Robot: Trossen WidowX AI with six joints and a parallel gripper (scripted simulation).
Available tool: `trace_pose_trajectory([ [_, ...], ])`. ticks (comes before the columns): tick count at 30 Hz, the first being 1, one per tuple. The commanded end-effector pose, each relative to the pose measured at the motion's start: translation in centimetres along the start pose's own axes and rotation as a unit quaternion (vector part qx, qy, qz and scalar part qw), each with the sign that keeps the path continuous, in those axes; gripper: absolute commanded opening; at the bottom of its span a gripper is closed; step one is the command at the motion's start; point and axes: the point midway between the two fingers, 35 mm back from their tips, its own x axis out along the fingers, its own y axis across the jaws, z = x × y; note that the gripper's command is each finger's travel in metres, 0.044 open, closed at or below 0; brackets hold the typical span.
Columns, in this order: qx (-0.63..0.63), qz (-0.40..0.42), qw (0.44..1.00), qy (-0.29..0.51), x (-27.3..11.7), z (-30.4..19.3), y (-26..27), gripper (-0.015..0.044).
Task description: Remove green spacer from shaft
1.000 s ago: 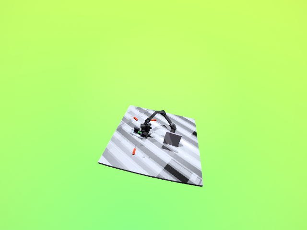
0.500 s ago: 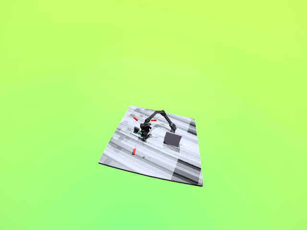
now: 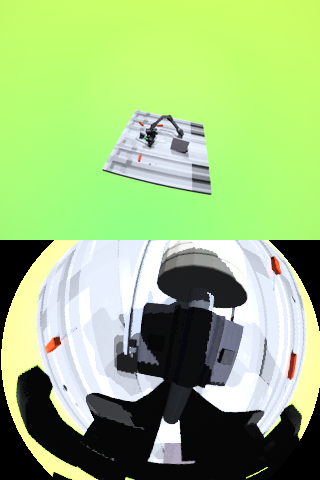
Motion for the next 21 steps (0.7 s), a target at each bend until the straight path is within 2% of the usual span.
trace_pose_trajectory([
  [1,0.002,0.0,1.0,-0.005,-0.06,0.39,0.01,0.0],
  [21,0.002,0.0,1.0,-0.005,-0.06,0.96,0.0,0.0],
])
